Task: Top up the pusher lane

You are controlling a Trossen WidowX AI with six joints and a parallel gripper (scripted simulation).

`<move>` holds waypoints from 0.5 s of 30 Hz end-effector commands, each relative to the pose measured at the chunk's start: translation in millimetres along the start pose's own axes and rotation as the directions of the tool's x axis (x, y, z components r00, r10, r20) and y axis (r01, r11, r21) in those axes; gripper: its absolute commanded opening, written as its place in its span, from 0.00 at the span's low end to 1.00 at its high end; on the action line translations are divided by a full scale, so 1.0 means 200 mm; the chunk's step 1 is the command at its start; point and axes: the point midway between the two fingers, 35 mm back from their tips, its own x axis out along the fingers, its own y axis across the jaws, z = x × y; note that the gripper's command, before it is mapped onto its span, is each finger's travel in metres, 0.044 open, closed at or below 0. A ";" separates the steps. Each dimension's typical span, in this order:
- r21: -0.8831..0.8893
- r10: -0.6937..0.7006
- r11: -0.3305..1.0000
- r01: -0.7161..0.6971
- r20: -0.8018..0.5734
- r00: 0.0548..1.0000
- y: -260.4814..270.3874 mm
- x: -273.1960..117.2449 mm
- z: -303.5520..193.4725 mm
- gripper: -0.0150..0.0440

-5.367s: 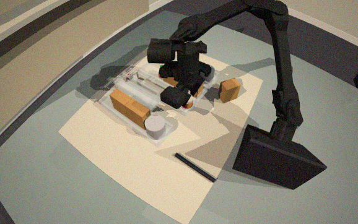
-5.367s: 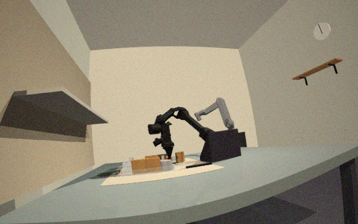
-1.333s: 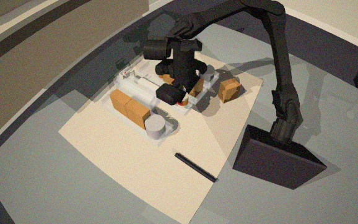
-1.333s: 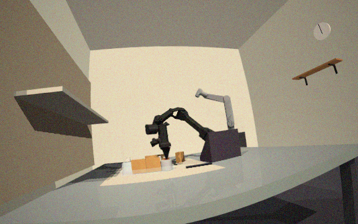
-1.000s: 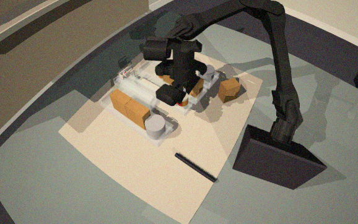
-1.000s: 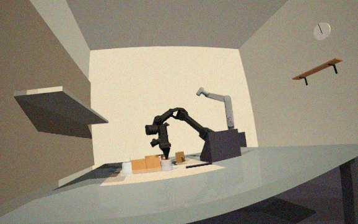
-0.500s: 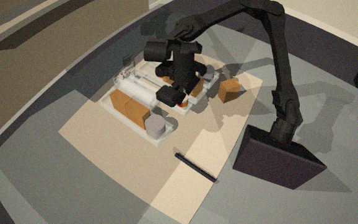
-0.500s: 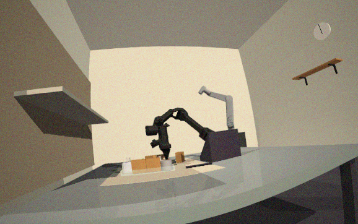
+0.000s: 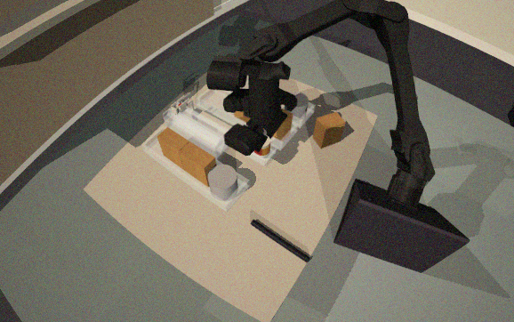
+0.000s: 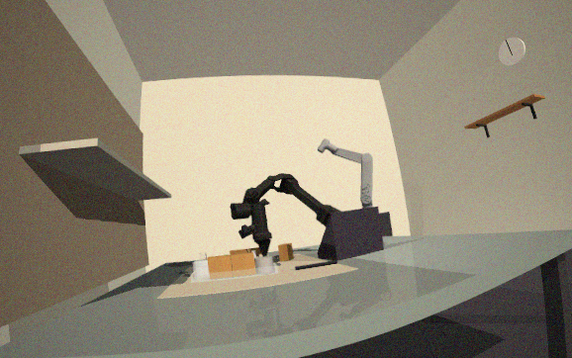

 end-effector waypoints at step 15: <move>0.006 -0.010 1.000 0.010 0.011 1.000 -0.01 0.03 0.01 0.25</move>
